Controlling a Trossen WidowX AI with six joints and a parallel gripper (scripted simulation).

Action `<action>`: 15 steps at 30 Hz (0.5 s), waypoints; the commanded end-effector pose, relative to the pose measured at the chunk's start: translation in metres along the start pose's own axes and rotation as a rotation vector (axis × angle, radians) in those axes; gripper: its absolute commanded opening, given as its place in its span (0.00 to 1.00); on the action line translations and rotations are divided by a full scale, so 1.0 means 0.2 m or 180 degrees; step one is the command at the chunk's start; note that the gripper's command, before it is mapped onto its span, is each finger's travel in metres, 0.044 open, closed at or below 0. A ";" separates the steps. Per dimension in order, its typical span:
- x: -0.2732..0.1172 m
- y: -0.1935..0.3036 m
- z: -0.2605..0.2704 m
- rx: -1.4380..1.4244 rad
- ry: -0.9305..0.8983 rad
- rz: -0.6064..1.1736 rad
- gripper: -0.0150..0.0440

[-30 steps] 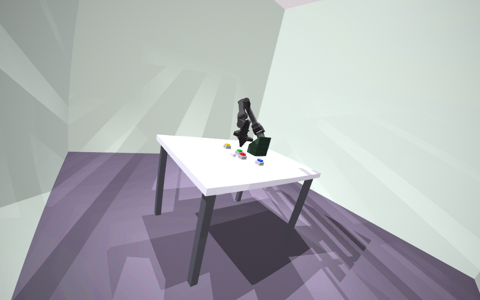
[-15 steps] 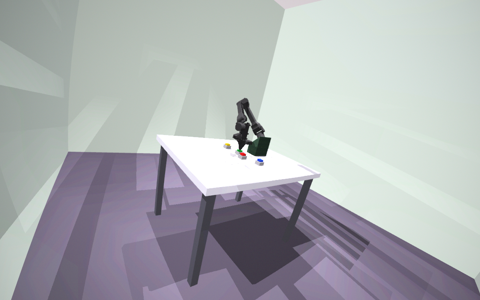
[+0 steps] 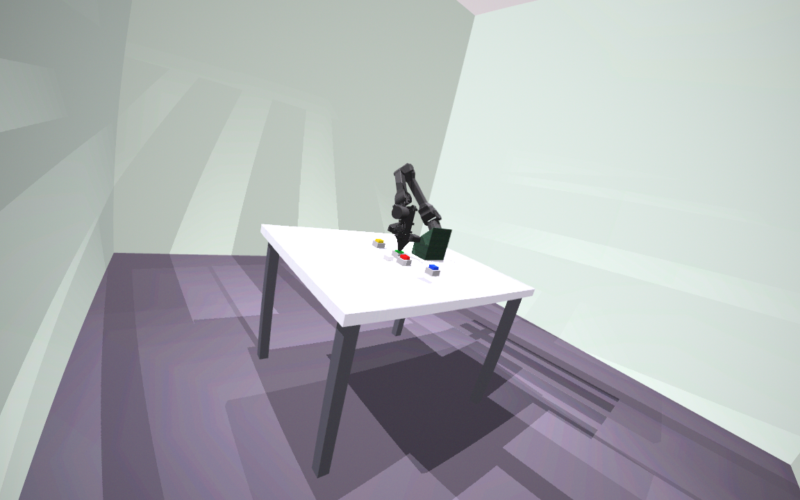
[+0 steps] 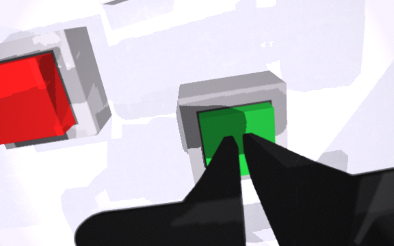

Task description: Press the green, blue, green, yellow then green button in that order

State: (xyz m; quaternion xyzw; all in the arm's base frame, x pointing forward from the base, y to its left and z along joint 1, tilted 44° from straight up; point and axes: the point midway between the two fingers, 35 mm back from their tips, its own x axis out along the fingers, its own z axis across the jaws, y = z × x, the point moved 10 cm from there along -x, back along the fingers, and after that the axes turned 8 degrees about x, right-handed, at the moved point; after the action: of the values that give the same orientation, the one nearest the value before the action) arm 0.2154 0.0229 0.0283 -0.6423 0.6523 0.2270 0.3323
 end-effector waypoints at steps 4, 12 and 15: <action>0.00 0.00 0.00 -0.0019 0.0012 0.0007 0.29; -0.16 0.00 0.00 -0.0019 0.0008 0.0007 0.29; -0.17 0.00 0.00 -0.0019 0.0006 0.0007 0.29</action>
State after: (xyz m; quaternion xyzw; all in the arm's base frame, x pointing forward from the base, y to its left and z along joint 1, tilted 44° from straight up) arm 0.2145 0.0424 0.0481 -0.6459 0.6500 0.2287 0.3287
